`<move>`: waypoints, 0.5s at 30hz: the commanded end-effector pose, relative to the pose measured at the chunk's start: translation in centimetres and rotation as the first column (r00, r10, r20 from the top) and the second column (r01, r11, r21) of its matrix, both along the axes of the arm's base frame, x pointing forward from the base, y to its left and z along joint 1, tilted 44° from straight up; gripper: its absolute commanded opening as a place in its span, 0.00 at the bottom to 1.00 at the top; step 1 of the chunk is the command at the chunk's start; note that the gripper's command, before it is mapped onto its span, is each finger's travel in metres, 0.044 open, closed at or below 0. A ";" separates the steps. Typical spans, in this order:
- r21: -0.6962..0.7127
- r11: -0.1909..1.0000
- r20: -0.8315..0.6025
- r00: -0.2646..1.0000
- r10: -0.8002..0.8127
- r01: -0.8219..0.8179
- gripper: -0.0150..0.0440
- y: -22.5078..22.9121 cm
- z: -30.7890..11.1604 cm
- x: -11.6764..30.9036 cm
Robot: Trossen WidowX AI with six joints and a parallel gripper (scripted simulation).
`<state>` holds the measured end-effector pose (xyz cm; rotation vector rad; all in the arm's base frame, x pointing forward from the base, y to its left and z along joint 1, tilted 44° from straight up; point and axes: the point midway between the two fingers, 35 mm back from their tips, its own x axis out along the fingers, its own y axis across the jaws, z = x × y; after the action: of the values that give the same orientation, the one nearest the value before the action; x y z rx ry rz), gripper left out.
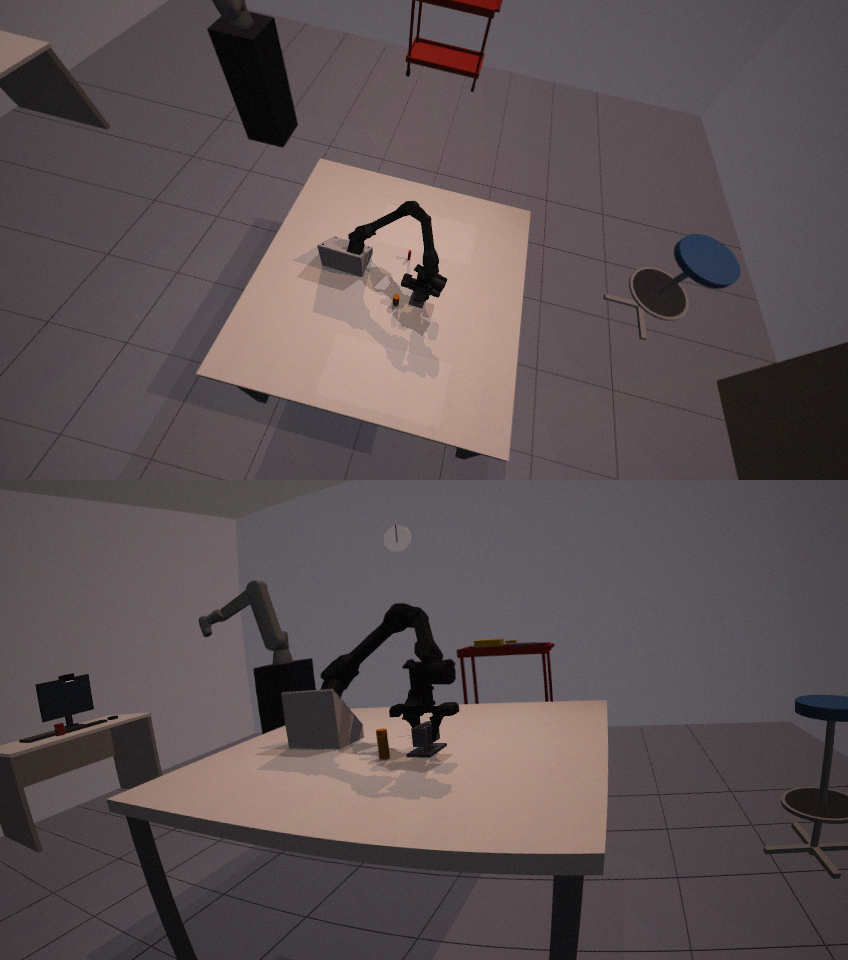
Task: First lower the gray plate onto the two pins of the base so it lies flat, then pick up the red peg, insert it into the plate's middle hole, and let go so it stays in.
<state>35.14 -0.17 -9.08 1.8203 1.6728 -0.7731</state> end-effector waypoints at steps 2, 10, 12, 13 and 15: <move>0.006 1.000 -0.007 1.000 -0.003 0.003 0.25 0.7 -0.7 -0.2; 0.006 1.000 -0.003 1.000 -0.001 0.001 0.25 0.8 -0.7 -0.1; 0.006 1.000 -0.003 1.000 -0.001 0.001 0.25 0.8 -0.7 -0.1; 0.006 1.000 -0.003 1.000 -0.001 0.001 0.25 0.8 -0.7 -0.1; 0.006 1.000 -0.003 1.000 -0.001 0.001 0.25 0.8 -0.7 -0.1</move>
<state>35.05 0.61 -9.82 1.8252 1.6783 -0.7726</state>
